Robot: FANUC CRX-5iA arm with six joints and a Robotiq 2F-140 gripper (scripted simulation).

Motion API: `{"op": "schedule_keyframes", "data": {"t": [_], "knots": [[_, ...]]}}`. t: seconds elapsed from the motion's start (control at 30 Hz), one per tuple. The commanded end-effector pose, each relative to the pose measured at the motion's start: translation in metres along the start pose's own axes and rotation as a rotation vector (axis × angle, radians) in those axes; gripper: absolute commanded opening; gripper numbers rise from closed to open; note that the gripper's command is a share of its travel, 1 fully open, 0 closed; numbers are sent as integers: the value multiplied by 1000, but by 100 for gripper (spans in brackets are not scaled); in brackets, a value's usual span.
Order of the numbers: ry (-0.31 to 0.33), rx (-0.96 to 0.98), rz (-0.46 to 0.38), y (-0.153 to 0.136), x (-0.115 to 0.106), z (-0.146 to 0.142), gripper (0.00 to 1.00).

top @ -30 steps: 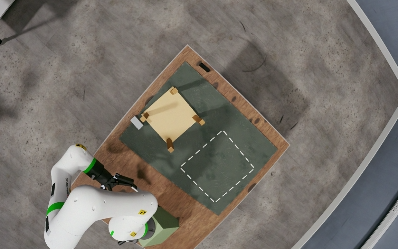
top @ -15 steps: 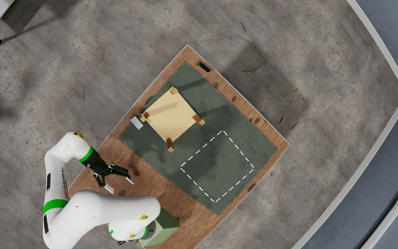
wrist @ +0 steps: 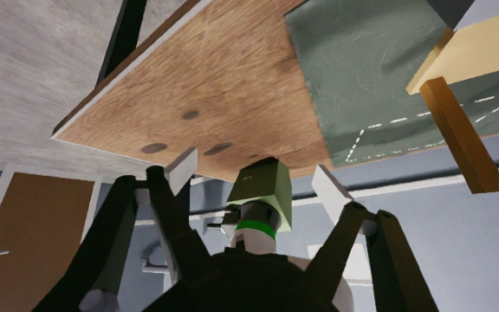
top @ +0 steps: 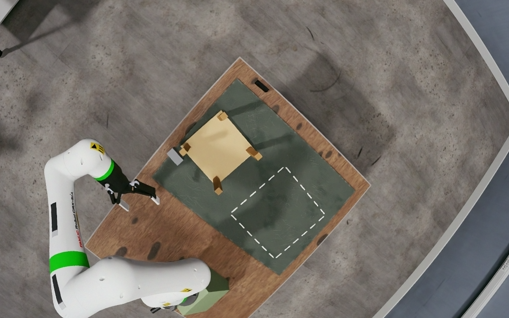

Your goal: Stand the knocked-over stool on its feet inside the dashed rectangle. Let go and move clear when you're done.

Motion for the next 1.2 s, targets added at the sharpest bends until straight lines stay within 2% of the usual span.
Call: {"op": "schedule_keyframes", "data": {"t": [0.0,0.03,0.07,0.13,0.23,0.33,0.4,0.5,0.53,0.57,0.6,0.63,0.7,0.73,0.83,0.87,0.9,1.0,1.07,1.17], "knots": [[97,37,94,42,-54,4,100],[119,48,129,48,-64,8,100],[119,48,129,52,-70,9,100],[119,48,129,52,-70,9,100],[180,81,241,75,-117,27,100],[214,103,322,83,-144,40,100],[214,103,322,93,-161,46,100],[241,125,407,101,-195,64,100],[241,125,407,104,-201,66,100],[253,135,451,105,-214,74,100],[253,135,451,108,-221,78,100],[262,146,495,108,-234,85,100],[262,146,495,108,-234,85,100],[270,156,540,113,-263,102,100],[279,176,632,111,-290,120,100],[279,176,632,113,-300,126,100],[276,162,648,115,-305,138,100],[261,79,642,123,-284,167,100],[261,79,642,123,-284,167,100],[254,26,641,127,-268,185,100]]}}
Point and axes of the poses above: the point where the finger pads meet when closed, its own x axis out along the fingers, its own z axis across the jaws, y = z × x, the point moved 4 cm from there along -x, back along the fingers, and after that the axes turned 11 degrees about x, right-handed, at the moved point
